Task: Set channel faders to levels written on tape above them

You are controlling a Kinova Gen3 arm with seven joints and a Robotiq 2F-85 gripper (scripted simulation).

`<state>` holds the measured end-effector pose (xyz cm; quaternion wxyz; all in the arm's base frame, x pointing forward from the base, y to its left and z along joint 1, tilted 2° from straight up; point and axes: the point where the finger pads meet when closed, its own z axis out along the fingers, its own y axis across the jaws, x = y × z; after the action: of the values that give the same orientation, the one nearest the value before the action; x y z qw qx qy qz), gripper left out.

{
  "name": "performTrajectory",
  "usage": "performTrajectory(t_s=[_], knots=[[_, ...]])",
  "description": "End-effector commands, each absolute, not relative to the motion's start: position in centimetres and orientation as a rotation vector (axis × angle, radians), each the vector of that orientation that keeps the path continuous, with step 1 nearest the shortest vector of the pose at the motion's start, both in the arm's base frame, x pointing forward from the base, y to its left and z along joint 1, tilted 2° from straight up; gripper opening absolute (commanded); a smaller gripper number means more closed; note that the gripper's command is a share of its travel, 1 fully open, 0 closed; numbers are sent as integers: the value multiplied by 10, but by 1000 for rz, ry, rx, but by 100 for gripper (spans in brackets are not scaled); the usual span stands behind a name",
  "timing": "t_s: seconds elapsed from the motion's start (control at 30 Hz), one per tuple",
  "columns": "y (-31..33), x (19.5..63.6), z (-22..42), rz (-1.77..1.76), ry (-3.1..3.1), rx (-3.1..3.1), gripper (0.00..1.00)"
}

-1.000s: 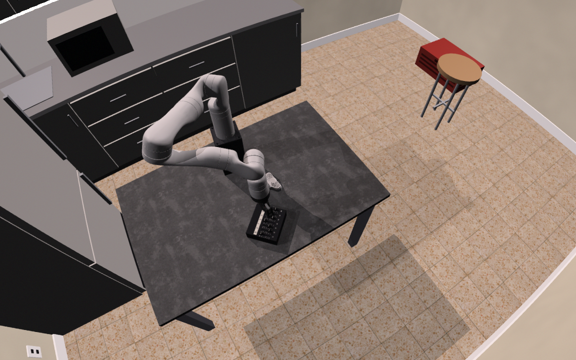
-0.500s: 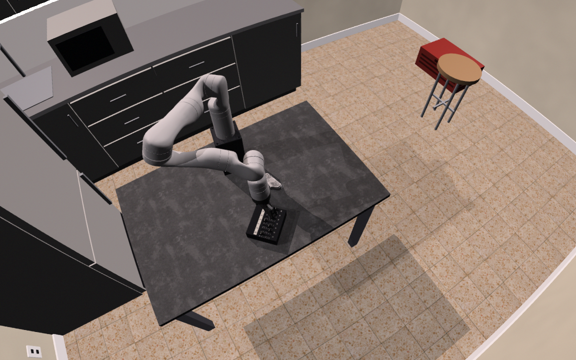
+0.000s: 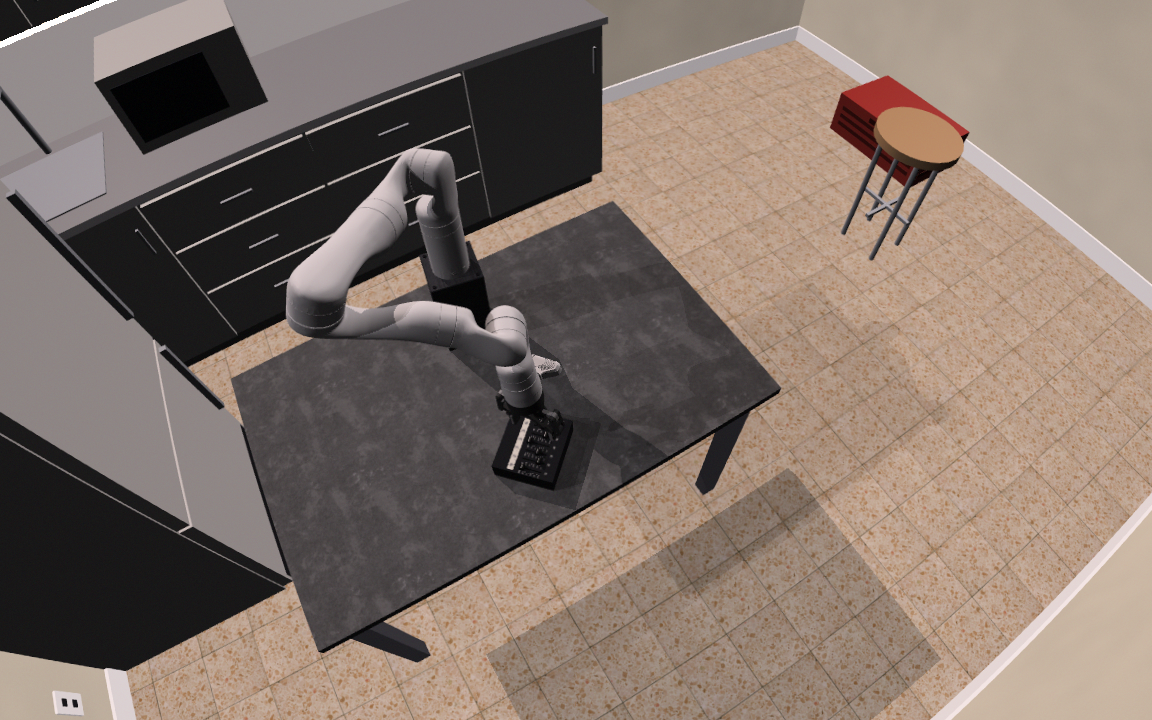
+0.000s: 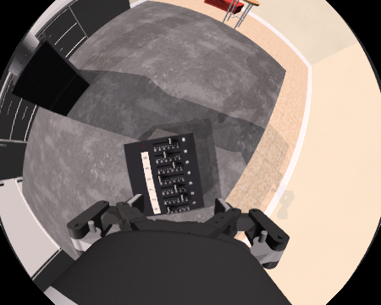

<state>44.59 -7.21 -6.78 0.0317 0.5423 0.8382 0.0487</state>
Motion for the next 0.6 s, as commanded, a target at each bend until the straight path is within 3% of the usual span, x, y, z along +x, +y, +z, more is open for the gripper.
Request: performTrajectory(t_s=[0.0, 0.57], knots=[[-71, 448, -72, 164, 2633, 1574, 100], [-65, 469, -90, 204, 2874, 710, 100]])
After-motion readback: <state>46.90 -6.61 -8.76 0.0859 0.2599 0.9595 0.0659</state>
